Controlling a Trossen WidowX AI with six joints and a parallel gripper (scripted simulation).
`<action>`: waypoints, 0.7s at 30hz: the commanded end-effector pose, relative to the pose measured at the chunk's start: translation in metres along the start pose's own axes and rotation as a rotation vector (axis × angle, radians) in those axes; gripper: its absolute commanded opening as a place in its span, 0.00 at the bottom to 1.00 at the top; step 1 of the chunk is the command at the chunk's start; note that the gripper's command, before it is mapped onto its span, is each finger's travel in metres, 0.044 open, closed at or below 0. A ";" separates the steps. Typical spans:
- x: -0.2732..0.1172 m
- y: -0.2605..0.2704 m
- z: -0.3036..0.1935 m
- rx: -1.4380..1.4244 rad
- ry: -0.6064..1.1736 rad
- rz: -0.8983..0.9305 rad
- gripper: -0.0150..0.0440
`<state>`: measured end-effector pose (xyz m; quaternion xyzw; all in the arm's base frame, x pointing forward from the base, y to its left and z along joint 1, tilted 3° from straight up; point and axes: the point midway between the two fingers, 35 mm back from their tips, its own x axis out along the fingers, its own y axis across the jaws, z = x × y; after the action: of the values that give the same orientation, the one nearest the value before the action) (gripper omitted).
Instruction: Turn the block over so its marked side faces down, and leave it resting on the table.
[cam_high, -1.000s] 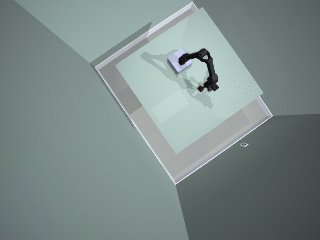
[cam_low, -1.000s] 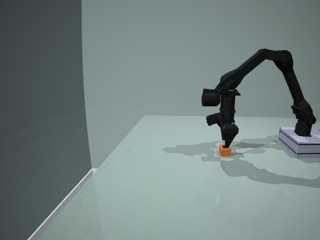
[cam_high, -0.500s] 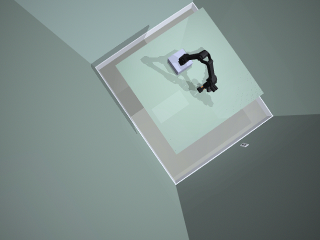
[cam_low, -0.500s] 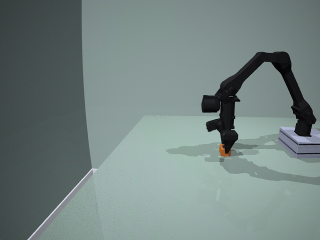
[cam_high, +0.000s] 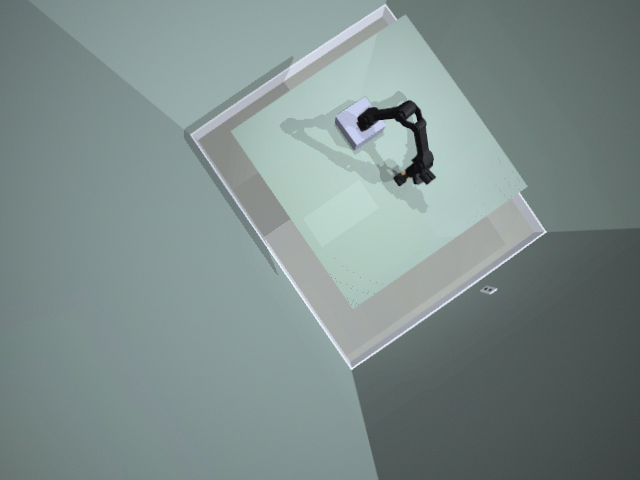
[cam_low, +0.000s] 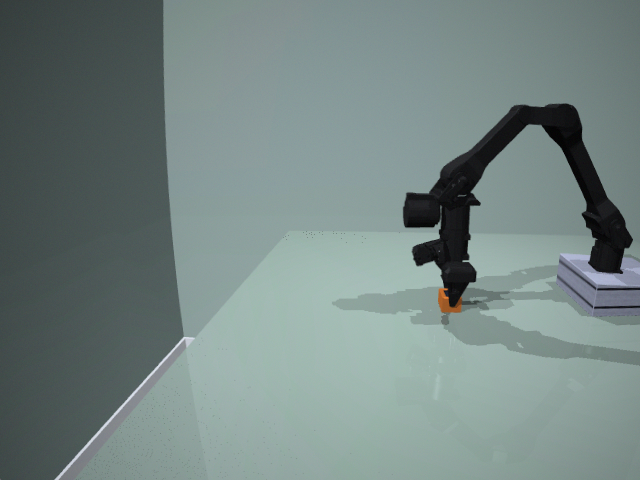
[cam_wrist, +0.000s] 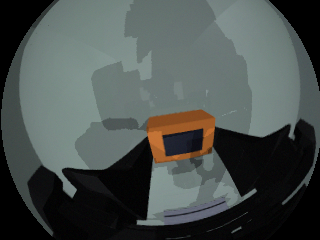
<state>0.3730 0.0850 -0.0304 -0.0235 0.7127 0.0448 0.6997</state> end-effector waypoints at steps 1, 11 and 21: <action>0.001 0.000 0.000 0.004 0.000 0.003 0.65; 0.001 0.000 0.000 0.004 0.000 0.003 0.54; -0.030 0.000 0.000 0.004 0.000 0.003 0.25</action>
<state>0.3714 0.0838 -0.0115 -0.0234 0.7170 0.0433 0.6953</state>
